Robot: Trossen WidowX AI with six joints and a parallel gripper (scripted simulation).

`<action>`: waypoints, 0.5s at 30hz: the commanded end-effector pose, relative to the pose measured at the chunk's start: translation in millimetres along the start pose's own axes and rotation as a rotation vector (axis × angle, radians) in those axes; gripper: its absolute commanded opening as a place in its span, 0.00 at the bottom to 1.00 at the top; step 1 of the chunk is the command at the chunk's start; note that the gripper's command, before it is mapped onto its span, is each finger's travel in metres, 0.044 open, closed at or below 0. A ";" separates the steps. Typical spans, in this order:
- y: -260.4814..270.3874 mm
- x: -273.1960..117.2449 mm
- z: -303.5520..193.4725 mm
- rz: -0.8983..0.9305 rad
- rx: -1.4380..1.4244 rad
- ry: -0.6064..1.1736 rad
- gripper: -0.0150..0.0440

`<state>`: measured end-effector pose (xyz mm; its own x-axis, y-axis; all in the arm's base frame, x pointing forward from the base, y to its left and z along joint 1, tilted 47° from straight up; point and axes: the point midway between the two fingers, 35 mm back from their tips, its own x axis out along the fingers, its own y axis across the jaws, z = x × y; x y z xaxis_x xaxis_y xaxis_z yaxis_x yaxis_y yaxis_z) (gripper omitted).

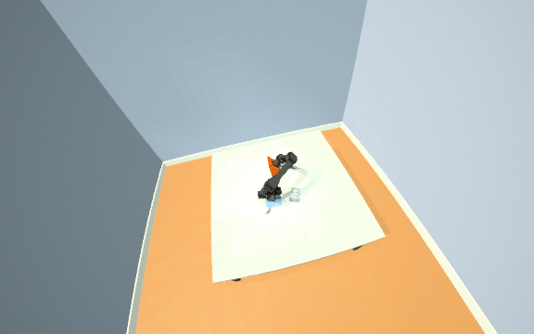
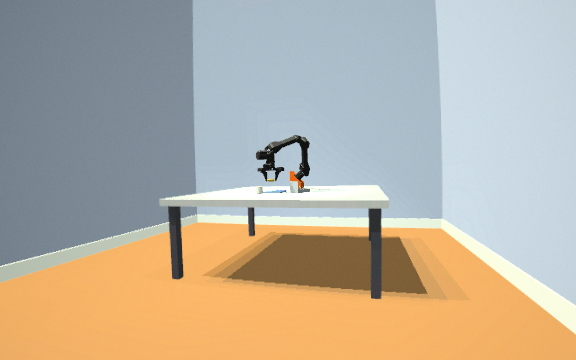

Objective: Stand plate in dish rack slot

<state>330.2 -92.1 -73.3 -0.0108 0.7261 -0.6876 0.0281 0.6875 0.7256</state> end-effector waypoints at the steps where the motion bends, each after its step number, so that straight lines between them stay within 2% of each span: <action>1: -1.0 -22.2 2.5 -0.008 -0.007 -0.006 0.25; 15: -2.2 -75.7 4.2 -0.005 -0.007 -0.005 0.25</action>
<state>334.9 -139.5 -29.9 -0.0058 0.7234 -0.6904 0.0228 0.6903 0.7232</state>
